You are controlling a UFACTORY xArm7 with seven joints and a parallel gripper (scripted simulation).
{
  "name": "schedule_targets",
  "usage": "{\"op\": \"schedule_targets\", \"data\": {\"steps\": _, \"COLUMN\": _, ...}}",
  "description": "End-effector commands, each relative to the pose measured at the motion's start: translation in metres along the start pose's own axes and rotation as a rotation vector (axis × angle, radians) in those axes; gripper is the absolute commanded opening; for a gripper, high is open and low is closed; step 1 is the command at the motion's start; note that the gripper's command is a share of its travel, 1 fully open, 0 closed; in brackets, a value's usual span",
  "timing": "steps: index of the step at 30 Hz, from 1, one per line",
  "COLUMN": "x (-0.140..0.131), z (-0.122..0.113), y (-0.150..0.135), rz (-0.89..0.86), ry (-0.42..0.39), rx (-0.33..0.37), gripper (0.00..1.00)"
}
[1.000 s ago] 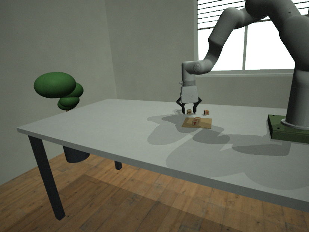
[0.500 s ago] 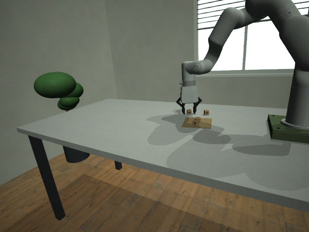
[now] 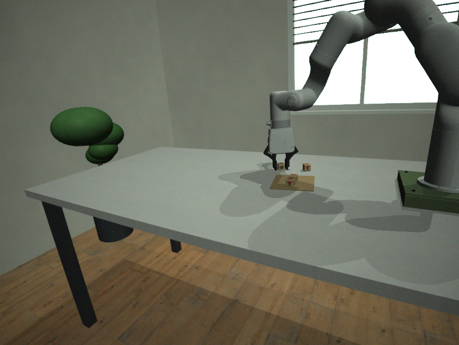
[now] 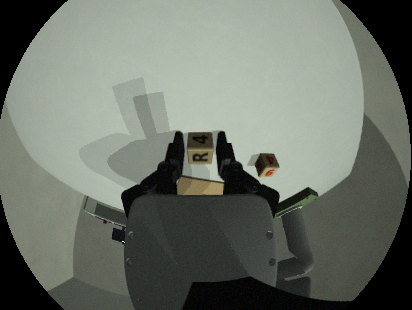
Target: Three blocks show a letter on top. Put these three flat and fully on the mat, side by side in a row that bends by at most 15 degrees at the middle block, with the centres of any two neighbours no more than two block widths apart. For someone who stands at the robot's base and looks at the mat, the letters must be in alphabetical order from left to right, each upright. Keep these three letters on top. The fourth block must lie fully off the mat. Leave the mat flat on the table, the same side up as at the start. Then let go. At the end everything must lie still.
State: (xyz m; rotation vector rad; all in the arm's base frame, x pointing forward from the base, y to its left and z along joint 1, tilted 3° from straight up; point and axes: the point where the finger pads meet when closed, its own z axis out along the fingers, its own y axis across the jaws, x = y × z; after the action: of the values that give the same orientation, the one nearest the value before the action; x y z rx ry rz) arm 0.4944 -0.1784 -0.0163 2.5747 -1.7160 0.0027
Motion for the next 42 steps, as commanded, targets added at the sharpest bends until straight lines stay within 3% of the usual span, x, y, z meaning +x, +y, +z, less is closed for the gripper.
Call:
{"op": "schedule_targets", "data": {"steps": 1, "x": 0.0012, "z": -0.0019, "y": -0.0014, "rz": 0.000, "ry": 0.003, "rx": 0.004, "gripper": 0.42}}
{"op": "schedule_targets", "data": {"steps": 9, "x": 0.0012, "z": -0.0019, "y": -0.0014, "rz": 0.000, "ry": 0.003, "rx": 0.004, "gripper": 0.42}}
{"op": "schedule_targets", "data": {"steps": 10, "x": 0.0012, "z": -0.0019, "y": -0.0014, "rz": 0.000, "ry": 0.003, "rx": 0.004, "gripper": 0.21}}
{"op": "schedule_targets", "data": {"steps": 42, "x": 0.0012, "z": -0.0019, "y": -0.0014, "rz": 0.000, "ry": 0.003, "rx": 0.004, "gripper": 0.21}}
